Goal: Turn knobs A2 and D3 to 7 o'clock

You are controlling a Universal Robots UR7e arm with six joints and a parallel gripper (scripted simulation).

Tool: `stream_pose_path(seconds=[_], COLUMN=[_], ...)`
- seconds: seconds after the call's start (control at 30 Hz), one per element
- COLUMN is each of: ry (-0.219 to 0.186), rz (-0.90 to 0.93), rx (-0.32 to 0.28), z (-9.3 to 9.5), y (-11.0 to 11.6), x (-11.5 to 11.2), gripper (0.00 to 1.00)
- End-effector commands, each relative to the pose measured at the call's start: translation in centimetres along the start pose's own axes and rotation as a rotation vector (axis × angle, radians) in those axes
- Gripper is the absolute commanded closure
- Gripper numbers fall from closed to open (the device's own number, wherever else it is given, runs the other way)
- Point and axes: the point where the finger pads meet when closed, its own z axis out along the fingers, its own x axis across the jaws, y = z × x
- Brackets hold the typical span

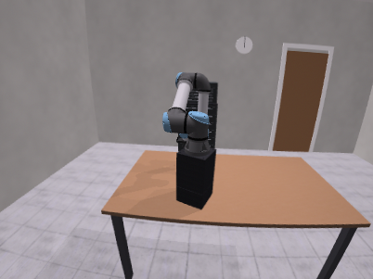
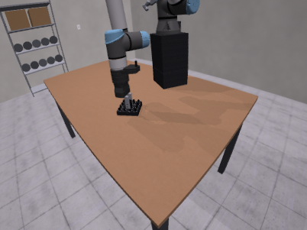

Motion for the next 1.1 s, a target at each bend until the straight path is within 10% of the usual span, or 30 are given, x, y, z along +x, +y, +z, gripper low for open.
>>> stream_pose_path(seconds=[0.0, 1.07], ry=[0.001, 0.001], rz=[0.000, 0.000], rx=[-0.001, -0.001], z=[0.0, 1.4], y=[0.0, 0.0], x=[0.0, 0.0], gripper=[0.54, 0.54])
